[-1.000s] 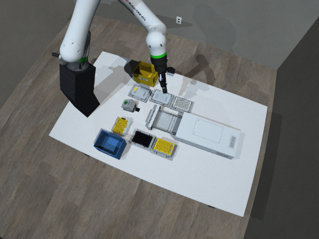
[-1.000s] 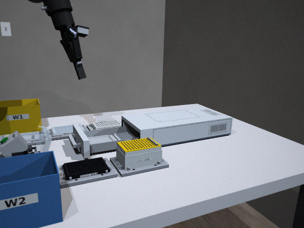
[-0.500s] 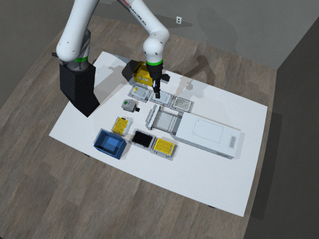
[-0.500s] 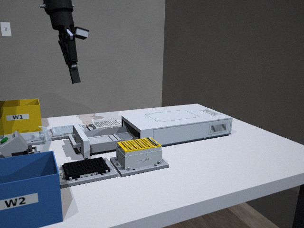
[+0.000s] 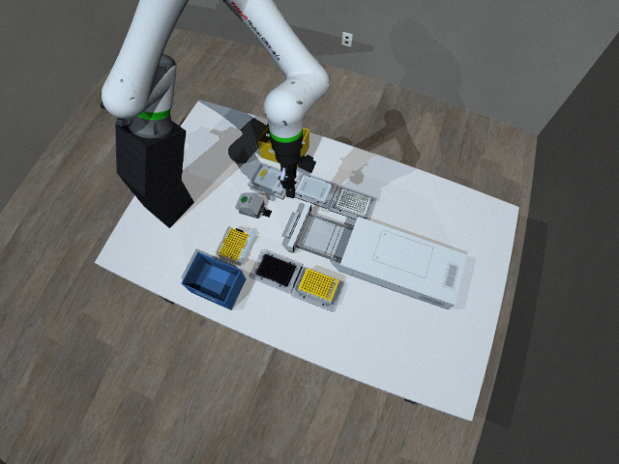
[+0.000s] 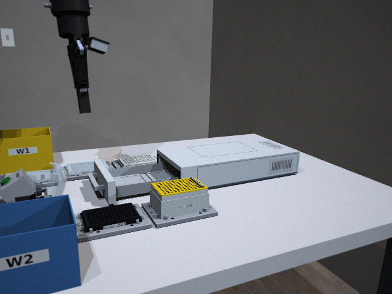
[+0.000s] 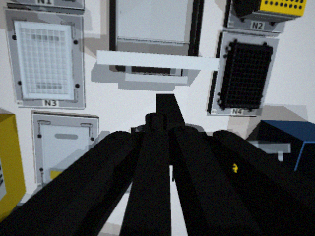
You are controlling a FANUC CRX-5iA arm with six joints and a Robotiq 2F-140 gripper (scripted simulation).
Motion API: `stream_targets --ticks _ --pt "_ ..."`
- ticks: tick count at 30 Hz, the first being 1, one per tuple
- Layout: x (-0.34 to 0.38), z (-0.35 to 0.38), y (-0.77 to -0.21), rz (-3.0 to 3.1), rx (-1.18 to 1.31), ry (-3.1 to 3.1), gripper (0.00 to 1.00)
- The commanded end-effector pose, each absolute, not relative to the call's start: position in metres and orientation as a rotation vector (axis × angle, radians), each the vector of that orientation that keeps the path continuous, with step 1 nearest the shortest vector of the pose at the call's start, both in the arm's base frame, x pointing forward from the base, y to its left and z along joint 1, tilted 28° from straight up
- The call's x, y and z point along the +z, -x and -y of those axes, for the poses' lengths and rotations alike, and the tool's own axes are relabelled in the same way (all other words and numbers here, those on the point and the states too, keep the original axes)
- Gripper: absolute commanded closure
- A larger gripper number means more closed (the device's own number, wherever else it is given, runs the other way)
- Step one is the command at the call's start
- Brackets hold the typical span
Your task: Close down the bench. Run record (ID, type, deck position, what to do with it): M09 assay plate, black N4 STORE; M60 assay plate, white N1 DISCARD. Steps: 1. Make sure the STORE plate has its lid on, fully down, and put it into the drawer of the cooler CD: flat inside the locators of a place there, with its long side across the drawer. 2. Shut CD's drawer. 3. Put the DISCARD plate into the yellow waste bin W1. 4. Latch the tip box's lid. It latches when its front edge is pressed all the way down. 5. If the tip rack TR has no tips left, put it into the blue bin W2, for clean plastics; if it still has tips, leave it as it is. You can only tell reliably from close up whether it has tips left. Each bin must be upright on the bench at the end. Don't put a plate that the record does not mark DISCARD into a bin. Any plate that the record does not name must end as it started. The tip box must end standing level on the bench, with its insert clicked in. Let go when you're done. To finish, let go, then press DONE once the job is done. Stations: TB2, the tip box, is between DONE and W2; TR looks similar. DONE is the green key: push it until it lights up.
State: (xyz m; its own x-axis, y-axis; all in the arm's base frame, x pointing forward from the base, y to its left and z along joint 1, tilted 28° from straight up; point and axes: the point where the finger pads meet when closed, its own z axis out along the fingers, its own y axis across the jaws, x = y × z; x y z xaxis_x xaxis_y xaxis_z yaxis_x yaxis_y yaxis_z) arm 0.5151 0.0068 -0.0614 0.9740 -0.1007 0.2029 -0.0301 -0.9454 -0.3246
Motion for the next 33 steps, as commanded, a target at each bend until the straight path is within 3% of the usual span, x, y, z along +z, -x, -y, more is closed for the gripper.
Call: stream_targets --ticks 1,8,33 --pt "-0.068 -0.001 -0.503 -0.134 -0.255 2.733 0.90" --pt "-0.078 0.004 -0.480 -0.169 -0.223 2.662 0.90" --pt "-0.097 0.025 -0.477 -0.131 -0.232 2.666 0.90"
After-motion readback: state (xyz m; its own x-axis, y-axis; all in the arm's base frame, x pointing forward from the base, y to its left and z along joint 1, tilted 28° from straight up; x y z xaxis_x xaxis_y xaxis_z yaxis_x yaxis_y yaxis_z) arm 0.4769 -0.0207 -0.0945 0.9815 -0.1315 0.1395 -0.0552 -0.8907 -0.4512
